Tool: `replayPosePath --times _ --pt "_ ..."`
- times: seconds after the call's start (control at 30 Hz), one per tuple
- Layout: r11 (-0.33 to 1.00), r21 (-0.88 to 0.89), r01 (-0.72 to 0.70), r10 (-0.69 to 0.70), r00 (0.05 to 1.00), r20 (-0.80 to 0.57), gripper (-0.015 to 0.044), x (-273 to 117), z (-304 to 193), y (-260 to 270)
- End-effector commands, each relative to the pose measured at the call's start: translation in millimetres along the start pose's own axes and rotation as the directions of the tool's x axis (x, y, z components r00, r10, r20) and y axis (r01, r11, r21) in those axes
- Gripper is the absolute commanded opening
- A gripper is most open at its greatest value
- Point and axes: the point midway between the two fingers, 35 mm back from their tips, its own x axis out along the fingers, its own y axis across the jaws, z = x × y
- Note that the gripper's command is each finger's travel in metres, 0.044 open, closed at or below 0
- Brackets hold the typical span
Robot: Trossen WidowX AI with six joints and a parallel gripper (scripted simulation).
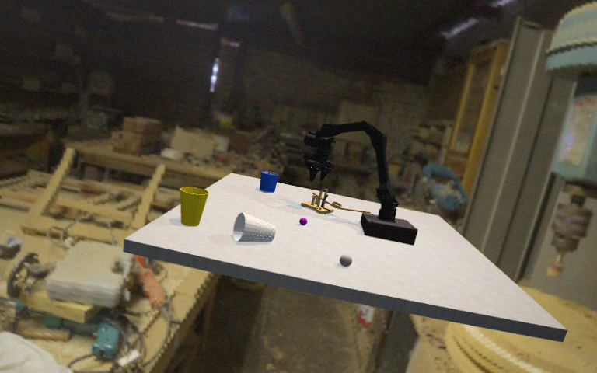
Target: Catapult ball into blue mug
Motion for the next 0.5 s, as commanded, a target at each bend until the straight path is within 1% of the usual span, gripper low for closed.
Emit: replayPosePath --times 0.0,0.07,0.1,0.23,0.47 --pt "1.000 -0.001 0.001 -0.001 1.000 -0.025 0.0440 7 -3 0" --pt "1.000 -0.002 0.003 -0.003 1.000 -0.016 0.0440 0 -7 0" --pt "1.000 -0.002 0.003 -0.003 1.000 -0.016 0.0440 2 -6 0" --pt "1.000 -0.002 0.003 -0.003 1.000 -0.016 0.0440 44 -7 0" --pt "1.000 -0.002 0.003 -0.003 1.000 -0.016 0.0440 50 -7 0"
